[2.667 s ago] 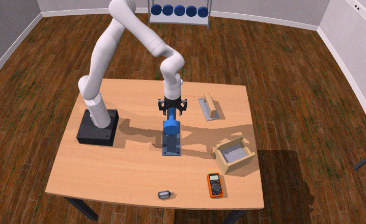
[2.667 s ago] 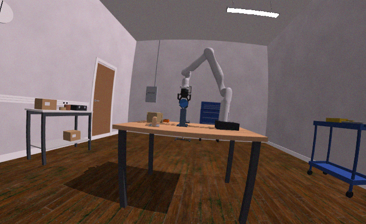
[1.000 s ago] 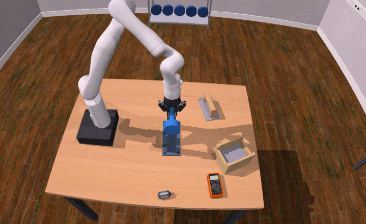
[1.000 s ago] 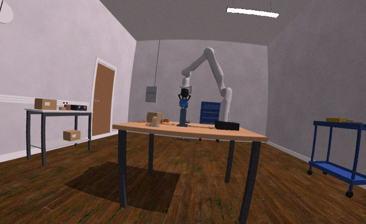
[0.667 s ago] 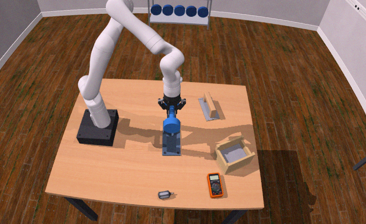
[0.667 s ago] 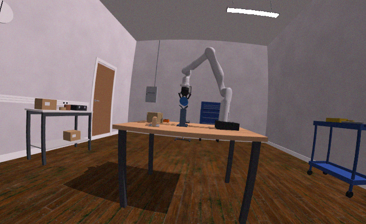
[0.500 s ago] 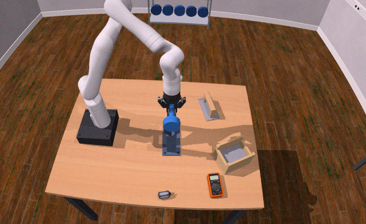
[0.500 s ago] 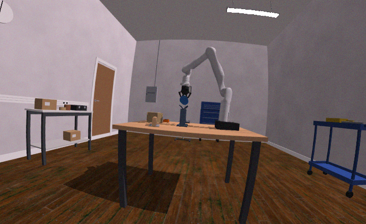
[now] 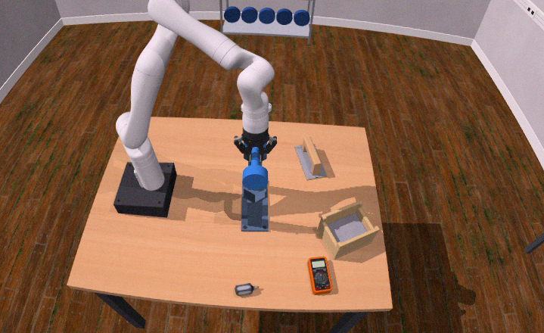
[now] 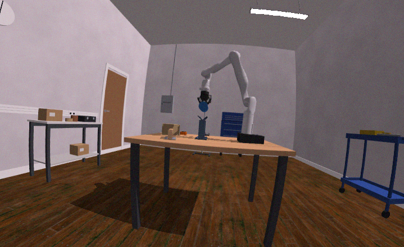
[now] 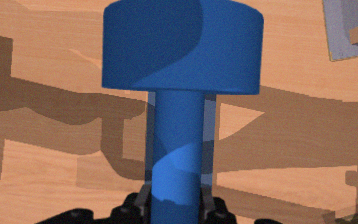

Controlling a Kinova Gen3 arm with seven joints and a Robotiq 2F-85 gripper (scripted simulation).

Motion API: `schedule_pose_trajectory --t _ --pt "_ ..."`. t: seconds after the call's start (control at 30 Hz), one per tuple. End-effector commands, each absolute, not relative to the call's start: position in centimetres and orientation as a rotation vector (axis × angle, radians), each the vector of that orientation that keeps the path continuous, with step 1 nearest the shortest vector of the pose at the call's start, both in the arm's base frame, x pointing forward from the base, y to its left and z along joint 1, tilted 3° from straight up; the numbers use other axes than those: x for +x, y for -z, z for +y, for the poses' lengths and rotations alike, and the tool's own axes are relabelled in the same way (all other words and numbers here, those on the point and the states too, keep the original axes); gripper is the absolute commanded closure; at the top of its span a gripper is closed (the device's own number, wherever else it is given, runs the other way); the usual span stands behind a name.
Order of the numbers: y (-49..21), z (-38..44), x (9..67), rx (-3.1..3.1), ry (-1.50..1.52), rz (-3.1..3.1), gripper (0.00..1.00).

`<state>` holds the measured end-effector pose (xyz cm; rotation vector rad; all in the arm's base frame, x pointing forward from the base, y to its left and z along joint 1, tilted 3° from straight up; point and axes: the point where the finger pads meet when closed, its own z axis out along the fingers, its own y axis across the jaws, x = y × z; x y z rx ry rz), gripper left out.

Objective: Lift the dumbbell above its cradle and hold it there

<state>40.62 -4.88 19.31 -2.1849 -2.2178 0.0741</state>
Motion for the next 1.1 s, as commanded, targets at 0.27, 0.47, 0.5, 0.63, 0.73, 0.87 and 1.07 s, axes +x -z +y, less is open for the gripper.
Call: schedule_pose_trajectory --t 0.27,0.47,0.5,0.63,0.73,0.87,1.07 --pt "-21.9 -4.6 41.0 -2.189 -0.062 -2.221 0.9" --pt "-22.8 -4.6 41.0 -2.189 -0.062 -2.221 0.9" --pt "-22.9 -4.6 41.0 -2.189 -0.062 -2.221 0.9" --pt "-23.1 -4.6 41.0 -2.189 -0.062 -2.221 0.9" --pt "-23.3 -4.6 41.0 -2.189 -0.062 -2.221 0.9" --pt "-23.5 -4.6 41.0 -2.189 -0.062 -2.221 0.9" --pt "-23.6 -4.6 41.0 -2.189 -0.062 -2.221 0.9"
